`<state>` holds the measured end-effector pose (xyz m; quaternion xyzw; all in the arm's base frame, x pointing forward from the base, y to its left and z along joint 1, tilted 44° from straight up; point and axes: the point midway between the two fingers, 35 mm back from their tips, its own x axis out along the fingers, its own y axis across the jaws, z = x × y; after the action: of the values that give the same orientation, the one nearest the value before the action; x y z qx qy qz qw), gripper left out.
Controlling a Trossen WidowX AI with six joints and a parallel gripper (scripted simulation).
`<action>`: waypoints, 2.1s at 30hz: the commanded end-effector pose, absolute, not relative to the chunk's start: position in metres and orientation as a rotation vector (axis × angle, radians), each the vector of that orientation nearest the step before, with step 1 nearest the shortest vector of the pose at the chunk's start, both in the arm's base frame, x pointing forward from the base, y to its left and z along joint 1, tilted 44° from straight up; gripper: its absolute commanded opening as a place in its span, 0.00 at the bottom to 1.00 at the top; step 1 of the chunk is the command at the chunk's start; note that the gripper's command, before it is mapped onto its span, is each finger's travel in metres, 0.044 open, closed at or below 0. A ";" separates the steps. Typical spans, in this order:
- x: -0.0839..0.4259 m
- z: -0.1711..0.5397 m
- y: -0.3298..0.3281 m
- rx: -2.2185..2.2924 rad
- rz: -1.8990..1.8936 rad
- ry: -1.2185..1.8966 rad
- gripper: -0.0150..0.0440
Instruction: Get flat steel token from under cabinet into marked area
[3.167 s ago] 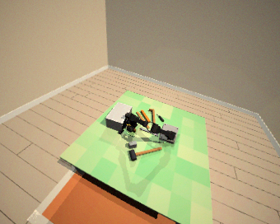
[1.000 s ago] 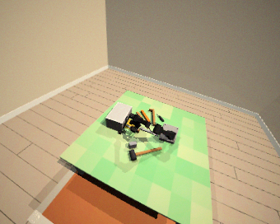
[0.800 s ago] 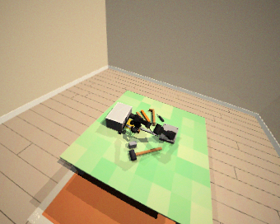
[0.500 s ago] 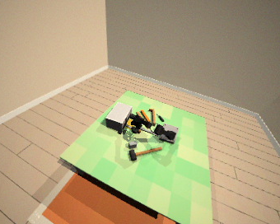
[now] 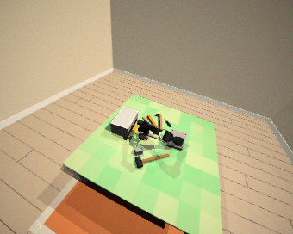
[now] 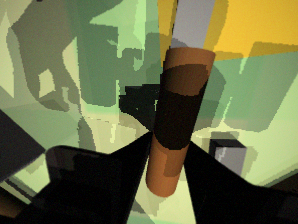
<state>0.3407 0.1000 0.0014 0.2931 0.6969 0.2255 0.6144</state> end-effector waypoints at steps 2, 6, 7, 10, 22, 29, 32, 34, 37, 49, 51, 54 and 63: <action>0.334 0.001 0.101 0.682 0.515 1.611 0.25; 0.330 0.002 0.101 0.682 0.515 1.611 0.25; 0.329 0.002 0.101 0.682 0.515 1.612 0.25; 0.326 0.003 0.101 0.682 0.514 1.612 0.25; 0.314 0.005 0.102 0.682 0.514 1.612 0.25; 0.306 0.006 0.103 0.682 0.514 1.613 0.25; 0.303 0.007 0.103 0.682 0.514 1.613 0.25; 0.301 0.007 0.104 0.682 0.514 1.613 0.25; 0.298 0.008 0.104 0.682 0.514 1.613 0.25; 0.285 0.010 0.105 0.683 0.514 1.614 0.25; 0.282 0.011 0.105 0.683 0.514 1.614 0.25; 0.279 0.011 0.106 0.683 0.514 1.614 0.25; 0.269 0.013 0.106 0.683 0.514 1.615 0.25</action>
<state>0.2734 0.1060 0.0132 0.2930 0.6986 0.2244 0.6130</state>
